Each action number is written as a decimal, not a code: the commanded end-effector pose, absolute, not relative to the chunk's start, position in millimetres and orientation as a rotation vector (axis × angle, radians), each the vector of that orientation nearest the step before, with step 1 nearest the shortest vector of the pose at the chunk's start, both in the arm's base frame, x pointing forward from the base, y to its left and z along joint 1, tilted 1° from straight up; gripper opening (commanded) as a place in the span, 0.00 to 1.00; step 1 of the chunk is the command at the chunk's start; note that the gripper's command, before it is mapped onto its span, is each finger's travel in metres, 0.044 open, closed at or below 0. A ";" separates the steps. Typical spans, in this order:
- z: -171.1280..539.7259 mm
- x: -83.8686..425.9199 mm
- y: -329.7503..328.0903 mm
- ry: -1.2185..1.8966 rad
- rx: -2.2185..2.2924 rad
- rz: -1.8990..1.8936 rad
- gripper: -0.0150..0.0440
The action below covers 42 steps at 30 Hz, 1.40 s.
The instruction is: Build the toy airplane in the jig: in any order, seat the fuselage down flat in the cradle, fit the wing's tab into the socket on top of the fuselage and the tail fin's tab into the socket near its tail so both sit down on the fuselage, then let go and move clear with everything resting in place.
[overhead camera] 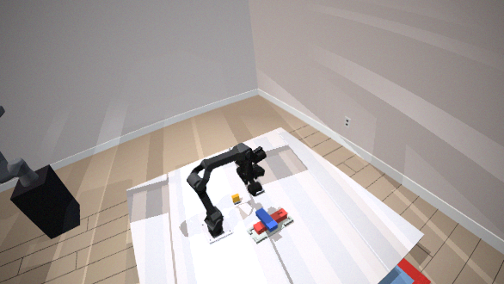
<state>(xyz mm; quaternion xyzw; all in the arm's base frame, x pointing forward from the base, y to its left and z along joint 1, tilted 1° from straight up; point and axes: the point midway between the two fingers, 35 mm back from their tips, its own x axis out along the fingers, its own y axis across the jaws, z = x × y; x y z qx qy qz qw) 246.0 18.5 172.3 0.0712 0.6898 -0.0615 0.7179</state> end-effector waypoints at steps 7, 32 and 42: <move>170.6 198.7 113.3 1.534 0.165 -0.138 1.00; 96.4 200.2 115.9 1.534 0.165 -0.138 1.00; 80.3 201.7 116.7 1.534 0.165 -0.138 1.00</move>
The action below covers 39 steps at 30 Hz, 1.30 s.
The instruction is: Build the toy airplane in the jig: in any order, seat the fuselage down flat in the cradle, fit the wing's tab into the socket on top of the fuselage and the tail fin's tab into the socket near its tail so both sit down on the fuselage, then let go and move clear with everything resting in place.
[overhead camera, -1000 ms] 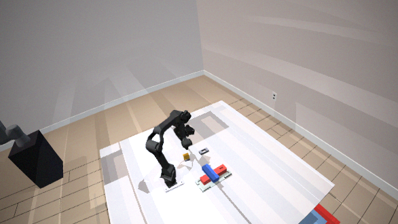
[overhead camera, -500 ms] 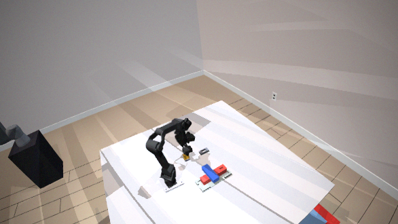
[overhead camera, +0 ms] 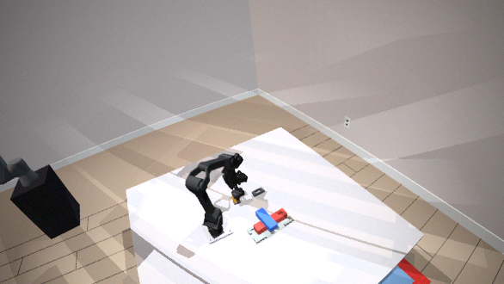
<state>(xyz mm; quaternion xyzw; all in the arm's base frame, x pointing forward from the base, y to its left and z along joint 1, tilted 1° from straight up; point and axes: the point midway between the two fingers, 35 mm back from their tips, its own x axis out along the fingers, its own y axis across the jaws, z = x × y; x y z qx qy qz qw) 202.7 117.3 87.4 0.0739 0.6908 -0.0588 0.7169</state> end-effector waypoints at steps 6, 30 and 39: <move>70.6 202.1 116.9 1.534 0.165 -0.138 1.00; 44.7 201.4 116.3 1.535 0.165 -0.138 0.73; 44.7 201.4 116.3 1.535 0.165 -0.138 0.33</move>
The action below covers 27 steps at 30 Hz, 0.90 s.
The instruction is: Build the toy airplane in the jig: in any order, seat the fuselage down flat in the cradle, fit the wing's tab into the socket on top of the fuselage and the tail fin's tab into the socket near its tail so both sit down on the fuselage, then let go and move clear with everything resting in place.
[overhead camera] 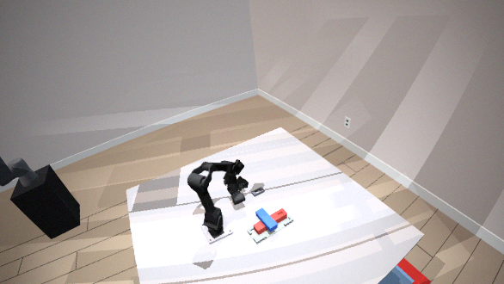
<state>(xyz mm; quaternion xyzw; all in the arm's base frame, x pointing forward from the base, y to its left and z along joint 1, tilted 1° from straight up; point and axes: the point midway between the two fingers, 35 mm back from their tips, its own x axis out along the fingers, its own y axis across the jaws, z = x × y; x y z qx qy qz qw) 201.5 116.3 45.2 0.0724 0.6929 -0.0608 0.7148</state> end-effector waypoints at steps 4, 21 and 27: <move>44.7 201.4 116.3 1.535 0.165 -0.138 0.29; 73.7 207.8 128.0 1.506 0.183 -0.076 0.25; 91.8 208.8 127.3 1.511 0.180 -0.087 0.25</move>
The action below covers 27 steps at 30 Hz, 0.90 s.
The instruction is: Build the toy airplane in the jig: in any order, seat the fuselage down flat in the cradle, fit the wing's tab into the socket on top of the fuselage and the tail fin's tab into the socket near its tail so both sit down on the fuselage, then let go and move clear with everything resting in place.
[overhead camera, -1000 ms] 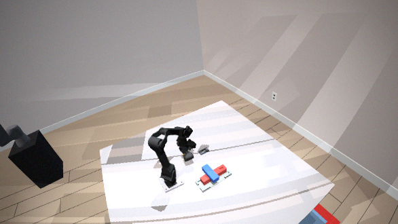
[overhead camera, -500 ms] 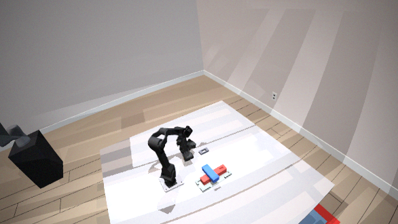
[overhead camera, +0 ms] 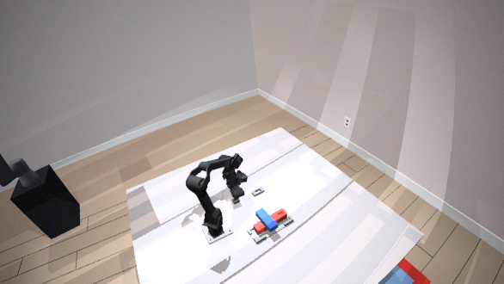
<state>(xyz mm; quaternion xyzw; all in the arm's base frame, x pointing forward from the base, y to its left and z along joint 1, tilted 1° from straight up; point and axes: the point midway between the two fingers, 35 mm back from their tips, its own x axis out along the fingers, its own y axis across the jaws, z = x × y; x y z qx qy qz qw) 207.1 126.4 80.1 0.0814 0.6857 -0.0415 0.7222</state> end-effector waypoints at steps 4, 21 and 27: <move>104.1 208.8 126.4 1.514 0.178 -0.095 0.25; 156.8 202.5 119.0 1.529 0.169 -0.126 0.25; 174.9 198.0 115.1 1.534 0.165 -0.137 0.25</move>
